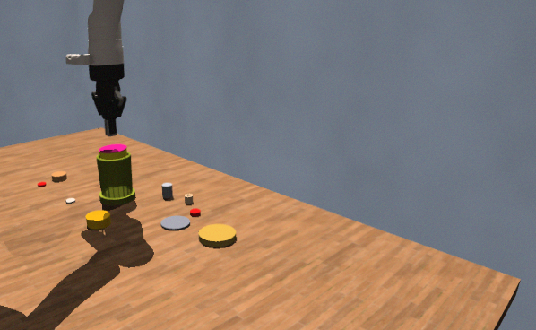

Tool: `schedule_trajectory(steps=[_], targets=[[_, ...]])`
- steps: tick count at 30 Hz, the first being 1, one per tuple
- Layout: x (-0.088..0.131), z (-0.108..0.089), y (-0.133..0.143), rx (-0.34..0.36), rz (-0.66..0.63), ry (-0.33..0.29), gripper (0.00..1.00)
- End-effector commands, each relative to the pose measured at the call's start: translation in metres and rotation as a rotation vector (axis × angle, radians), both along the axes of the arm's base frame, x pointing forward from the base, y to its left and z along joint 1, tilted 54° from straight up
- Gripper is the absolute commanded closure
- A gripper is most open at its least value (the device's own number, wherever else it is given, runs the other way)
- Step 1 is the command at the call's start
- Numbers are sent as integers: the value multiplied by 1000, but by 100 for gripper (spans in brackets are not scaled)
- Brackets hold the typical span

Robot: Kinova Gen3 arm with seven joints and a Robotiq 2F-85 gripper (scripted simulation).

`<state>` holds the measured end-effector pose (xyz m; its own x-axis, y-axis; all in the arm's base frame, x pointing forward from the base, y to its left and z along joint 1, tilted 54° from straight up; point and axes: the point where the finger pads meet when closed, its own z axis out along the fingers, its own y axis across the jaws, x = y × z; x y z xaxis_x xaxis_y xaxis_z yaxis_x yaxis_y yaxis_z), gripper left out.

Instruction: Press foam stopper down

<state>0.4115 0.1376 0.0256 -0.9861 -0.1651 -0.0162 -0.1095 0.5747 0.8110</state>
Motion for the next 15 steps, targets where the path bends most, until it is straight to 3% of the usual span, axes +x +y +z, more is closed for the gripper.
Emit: schedule_trajectory(steps=[1,15], targets=[[1,0,-1,-1,-1,-1,100],[2,0,-1,-1,-1,-1,100]])
